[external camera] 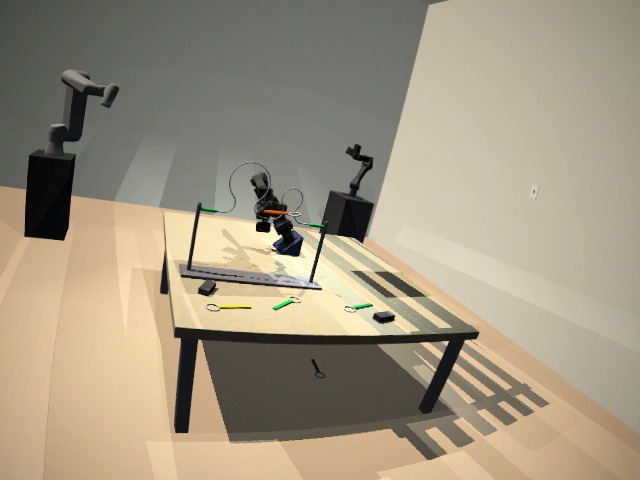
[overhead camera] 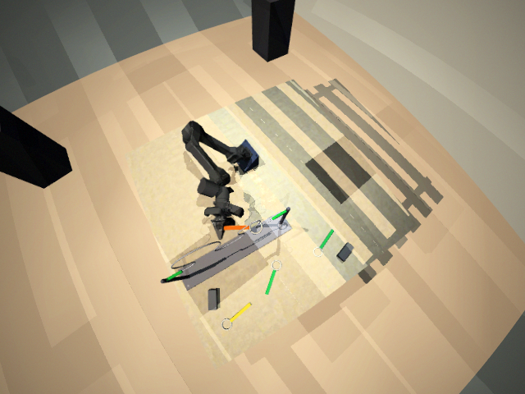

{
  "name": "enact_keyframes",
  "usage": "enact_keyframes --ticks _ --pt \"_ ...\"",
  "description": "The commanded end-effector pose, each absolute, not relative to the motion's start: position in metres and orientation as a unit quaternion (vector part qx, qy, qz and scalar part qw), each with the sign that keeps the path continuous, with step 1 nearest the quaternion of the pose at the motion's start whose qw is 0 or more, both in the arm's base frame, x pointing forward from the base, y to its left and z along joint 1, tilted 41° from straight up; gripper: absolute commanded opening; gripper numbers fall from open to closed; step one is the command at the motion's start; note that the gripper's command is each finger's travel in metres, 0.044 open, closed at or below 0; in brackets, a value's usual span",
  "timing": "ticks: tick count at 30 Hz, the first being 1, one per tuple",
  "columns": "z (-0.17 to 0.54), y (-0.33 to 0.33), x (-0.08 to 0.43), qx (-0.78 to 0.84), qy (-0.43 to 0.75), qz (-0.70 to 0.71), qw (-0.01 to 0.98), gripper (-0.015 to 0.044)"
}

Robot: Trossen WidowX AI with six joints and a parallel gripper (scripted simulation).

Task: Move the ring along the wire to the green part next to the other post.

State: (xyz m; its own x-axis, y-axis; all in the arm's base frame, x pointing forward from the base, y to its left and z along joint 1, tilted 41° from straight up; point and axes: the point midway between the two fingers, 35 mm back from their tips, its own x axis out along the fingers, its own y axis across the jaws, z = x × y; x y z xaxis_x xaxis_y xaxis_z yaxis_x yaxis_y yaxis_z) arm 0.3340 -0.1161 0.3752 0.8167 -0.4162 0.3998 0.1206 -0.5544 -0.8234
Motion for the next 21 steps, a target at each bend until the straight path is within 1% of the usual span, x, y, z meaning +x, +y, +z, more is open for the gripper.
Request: enact_keyframes --ticks 1,21 --pt "0.357 -0.126 0.334 -0.802 0.103 -0.286 0.514 -0.0150" --pt "0.281 -0.144 0.348 -0.662 0.116 -0.234 0.703 -0.0150"
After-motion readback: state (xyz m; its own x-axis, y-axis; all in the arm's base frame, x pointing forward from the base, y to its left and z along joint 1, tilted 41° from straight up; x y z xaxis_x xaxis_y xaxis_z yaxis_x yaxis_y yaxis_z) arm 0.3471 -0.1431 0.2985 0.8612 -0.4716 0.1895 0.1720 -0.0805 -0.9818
